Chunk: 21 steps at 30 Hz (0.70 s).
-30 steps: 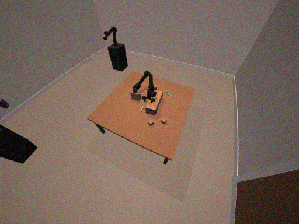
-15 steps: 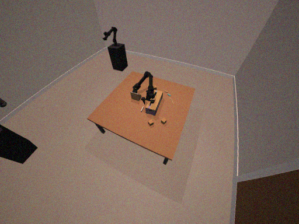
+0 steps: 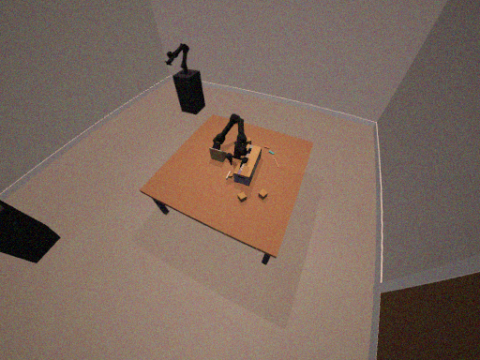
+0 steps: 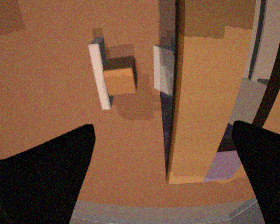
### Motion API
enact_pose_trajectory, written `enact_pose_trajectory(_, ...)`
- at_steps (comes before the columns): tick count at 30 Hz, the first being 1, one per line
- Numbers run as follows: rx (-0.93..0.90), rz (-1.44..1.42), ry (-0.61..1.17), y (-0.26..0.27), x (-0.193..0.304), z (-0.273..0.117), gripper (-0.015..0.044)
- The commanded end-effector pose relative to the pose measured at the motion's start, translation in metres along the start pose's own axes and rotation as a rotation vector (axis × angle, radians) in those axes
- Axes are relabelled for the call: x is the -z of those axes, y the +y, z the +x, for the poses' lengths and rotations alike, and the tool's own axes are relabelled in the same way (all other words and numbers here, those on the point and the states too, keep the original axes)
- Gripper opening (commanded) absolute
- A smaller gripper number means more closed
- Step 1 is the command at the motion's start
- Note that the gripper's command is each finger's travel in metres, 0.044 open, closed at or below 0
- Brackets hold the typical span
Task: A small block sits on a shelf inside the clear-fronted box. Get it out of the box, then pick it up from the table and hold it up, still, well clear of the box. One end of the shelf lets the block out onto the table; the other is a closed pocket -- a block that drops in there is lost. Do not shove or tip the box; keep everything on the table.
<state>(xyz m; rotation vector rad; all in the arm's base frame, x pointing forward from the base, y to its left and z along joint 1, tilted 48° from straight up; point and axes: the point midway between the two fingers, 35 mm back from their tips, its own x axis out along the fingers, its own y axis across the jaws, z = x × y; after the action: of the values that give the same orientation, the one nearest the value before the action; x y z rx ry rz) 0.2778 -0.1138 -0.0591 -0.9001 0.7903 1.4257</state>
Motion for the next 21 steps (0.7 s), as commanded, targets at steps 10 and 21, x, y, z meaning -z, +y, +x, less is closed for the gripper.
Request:
enact_pose_trajectory(10,-0.019,0.194,0.005,0.026,0.017,-0.014,0.0295)
enact_pose_trajectory(21,0.002,1.122,-0.100,0.030,0.023,-0.012,0.0285)
